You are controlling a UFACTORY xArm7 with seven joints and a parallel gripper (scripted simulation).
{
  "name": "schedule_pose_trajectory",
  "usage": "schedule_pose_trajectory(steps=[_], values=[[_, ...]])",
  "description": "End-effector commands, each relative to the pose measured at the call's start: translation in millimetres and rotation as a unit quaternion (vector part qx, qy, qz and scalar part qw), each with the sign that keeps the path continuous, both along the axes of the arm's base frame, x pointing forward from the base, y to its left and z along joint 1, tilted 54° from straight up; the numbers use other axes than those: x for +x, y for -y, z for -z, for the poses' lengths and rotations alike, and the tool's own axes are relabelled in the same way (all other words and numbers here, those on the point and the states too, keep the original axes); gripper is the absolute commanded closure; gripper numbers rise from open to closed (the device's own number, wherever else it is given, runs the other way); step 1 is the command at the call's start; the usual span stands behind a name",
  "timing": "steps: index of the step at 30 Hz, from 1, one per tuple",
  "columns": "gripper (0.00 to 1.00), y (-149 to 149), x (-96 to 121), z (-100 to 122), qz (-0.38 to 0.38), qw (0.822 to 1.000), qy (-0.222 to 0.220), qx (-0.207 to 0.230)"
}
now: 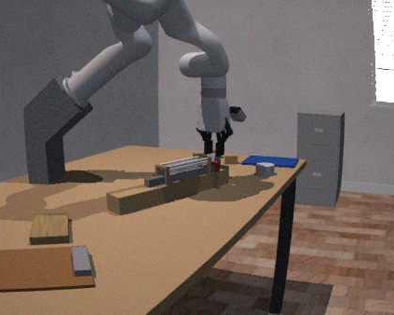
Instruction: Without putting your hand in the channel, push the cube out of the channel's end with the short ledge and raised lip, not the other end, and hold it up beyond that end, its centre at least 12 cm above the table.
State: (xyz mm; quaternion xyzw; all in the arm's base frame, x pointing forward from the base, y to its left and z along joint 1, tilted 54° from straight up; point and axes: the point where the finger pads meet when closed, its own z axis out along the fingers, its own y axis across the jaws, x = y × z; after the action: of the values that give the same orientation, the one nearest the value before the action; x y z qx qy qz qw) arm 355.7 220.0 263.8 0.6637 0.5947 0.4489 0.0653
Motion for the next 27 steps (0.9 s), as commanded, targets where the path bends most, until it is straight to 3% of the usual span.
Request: schedule_pose_trajectory(steps=[1,27], values=[[0.57,-1.9,2.6,1.6,0.0,1.0,0.001,0.0],[0.57,-12.6,18.4,15.5,0.0,1.0,0.001,0.0]])
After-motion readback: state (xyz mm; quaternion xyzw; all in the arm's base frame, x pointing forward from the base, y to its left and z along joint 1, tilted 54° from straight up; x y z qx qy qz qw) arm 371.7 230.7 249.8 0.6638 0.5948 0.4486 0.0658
